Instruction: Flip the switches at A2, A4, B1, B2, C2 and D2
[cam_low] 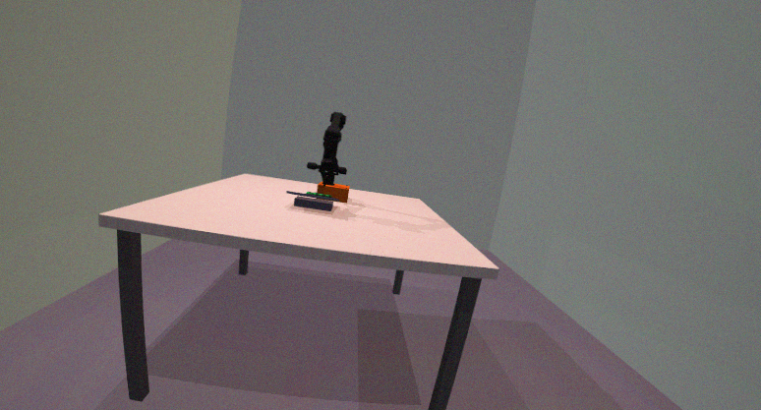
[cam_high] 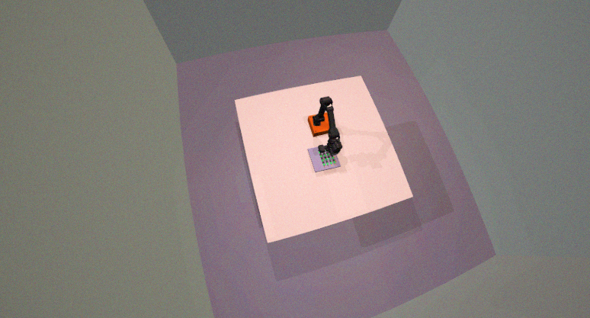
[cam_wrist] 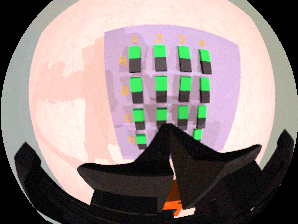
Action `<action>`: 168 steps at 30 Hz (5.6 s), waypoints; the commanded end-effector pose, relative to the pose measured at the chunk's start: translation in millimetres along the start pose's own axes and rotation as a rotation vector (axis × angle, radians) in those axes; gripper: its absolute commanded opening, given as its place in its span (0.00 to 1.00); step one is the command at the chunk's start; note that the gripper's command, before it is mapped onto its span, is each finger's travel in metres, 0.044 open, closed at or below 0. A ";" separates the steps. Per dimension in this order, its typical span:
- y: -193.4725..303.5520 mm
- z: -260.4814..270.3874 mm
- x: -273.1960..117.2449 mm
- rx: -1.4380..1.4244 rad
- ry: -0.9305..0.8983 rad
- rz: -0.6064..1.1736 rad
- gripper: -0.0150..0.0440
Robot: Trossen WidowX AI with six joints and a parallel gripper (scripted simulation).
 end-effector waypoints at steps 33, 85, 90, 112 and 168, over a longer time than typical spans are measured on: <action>1.7 0.3 37.1 -0.001 -0.003 0.019 0.25; 1.7 0.4 42.4 -0.001 -0.003 0.019 0.25; 1.7 0.4 43.1 -0.001 -0.003 0.019 0.25; 44.9 -3.7 -21.5 -0.001 -0.005 -0.003 0.25; 41.7 -3.2 37.8 -0.001 -0.003 0.022 0.25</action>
Point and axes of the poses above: the point midway between the two fingers, 35 mm back from their tips, its own x axis out along the fingers, its own z axis across the jaws, y = z × x, the point moved 9 cm from there along -x, back along the fingers, and after that the axes turned 5 degrees about x, right-handed, at the moved point
